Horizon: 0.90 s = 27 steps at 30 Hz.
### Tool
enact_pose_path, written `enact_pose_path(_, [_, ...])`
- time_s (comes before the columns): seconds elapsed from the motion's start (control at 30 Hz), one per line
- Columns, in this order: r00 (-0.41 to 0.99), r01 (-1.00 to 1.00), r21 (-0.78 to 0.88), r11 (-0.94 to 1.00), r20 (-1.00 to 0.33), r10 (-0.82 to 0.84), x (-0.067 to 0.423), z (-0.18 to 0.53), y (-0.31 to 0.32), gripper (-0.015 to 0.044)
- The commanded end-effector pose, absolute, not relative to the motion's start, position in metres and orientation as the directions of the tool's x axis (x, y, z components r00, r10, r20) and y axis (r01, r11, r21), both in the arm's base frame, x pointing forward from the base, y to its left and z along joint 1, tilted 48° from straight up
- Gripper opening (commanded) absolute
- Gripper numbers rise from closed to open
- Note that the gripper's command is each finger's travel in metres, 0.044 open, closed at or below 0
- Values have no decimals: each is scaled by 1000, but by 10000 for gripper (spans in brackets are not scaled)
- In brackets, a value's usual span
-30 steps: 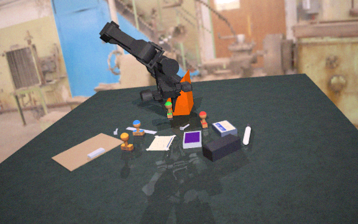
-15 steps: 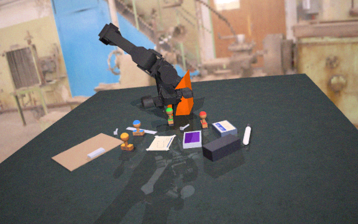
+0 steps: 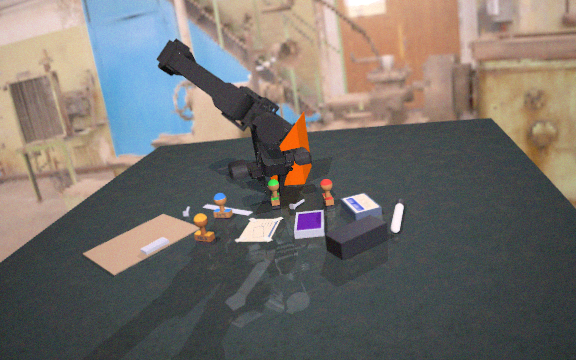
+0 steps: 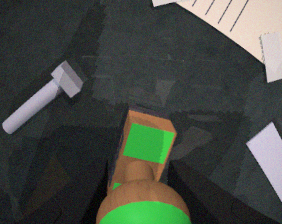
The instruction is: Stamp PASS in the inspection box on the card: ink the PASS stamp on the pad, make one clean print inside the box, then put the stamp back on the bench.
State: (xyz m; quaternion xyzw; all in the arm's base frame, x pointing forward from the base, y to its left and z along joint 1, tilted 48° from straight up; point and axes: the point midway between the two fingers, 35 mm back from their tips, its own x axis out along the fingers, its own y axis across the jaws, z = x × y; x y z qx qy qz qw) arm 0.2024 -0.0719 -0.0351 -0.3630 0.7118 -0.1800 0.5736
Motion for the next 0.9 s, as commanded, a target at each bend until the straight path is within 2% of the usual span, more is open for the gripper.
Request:
enact_pose_path(0.0, [-77,-309,-673,672,-686,-723,203,-35,-72,105])
enact_pose_path(0.2, [-77,-309,-673,672,-686,-723,203,-35,-72,261])
enact_pose_path(0.33, [-76,-310,-670,675,-690,-720,206,-29,-64,261])
enact_pose_path(0.57, [-79,-317,-668,673,-688,-721,213,39,11,261])
enact_pose_path(0.87, [-80,-317,-670,671,-686,-723,212,44,15,261])
